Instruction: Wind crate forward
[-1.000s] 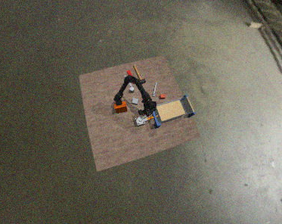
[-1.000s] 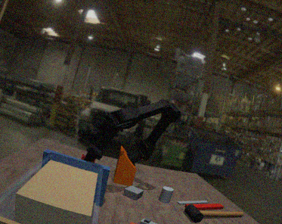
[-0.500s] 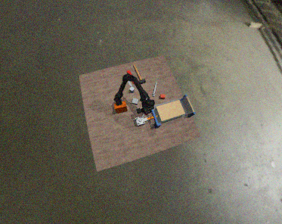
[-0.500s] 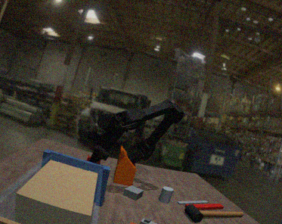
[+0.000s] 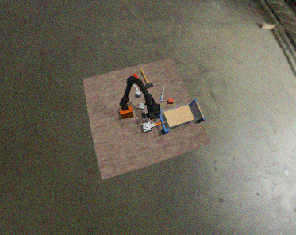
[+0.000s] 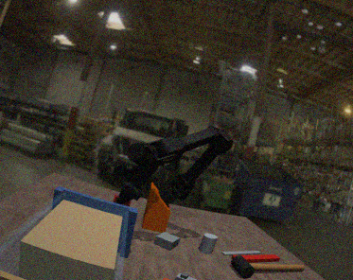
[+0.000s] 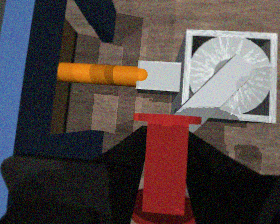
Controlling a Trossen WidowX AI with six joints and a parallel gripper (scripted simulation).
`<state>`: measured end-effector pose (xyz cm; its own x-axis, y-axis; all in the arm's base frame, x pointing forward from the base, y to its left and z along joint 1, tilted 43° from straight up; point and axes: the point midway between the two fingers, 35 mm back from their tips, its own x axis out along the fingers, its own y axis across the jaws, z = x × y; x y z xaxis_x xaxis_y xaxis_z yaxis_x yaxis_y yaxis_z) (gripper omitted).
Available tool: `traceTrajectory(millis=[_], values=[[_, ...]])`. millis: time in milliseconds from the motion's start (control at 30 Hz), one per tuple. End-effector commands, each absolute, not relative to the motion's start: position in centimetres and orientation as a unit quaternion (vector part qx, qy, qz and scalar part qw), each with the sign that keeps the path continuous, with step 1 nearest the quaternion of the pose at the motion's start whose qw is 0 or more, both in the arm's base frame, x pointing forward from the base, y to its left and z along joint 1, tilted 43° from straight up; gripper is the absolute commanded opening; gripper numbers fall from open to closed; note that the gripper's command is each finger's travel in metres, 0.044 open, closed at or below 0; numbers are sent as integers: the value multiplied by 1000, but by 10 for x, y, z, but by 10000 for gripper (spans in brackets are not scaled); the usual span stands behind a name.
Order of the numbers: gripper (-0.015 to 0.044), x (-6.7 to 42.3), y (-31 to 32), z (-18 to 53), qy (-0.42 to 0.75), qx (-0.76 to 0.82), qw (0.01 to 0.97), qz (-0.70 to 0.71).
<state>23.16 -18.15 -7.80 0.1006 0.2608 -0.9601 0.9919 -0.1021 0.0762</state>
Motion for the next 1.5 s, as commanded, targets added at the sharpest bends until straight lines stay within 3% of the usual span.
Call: traceTrajectory(millis=[0,1467], values=[[0,221,-172,-75,525,607,417,-427],[0,154,-155,-70,526,606,416,-428]])
